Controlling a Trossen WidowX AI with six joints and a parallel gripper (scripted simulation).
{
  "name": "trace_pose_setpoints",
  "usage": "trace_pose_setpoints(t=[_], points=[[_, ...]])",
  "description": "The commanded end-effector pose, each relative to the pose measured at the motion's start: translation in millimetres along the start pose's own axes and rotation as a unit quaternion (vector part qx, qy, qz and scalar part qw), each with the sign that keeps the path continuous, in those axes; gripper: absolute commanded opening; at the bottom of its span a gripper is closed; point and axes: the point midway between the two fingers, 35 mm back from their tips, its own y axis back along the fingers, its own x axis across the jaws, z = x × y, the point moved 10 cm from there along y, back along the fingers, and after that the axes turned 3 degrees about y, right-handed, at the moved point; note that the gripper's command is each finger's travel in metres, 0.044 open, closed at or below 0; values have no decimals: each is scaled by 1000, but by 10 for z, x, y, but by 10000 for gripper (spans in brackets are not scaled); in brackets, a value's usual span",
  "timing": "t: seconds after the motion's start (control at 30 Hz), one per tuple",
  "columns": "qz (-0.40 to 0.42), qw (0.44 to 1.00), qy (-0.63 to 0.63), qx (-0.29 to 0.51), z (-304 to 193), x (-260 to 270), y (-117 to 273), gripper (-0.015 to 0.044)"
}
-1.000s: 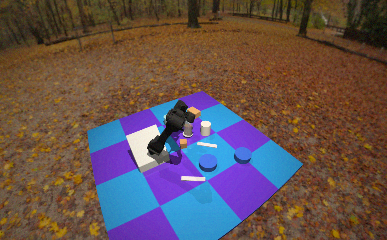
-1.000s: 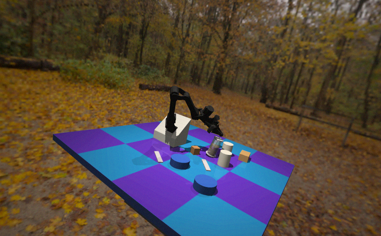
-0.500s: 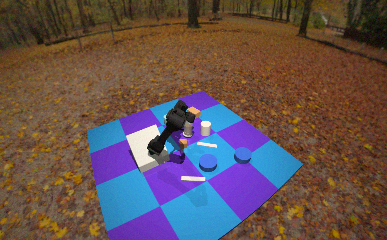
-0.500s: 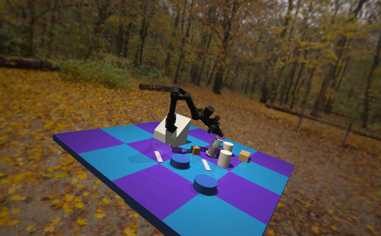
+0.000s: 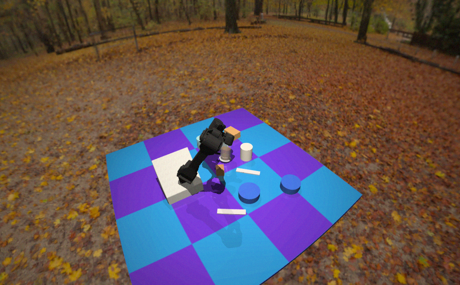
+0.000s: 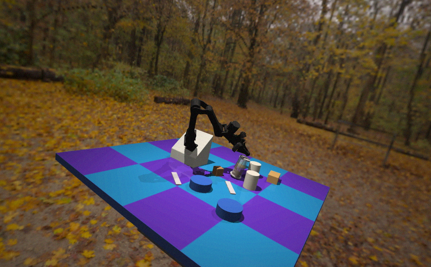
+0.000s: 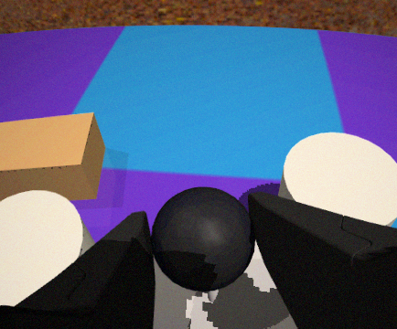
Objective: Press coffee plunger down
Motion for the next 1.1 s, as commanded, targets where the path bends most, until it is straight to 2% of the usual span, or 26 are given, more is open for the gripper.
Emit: trace_pose_setpoints(t=[0.0, 0.27, 0.67, 0.87, 1.07], points=[[0, 1000, 0, 0, 0, 0, 0, 117], [0, 1000, 0, 0, 0, 0, 0, 117], [0, 1000, 0, 0, 0, 0, 0, 432], [1, 1000, 0, 2, 73, -3, 79, 440], [1, 1000, 0, 8, 406, -73, 604, 440]])
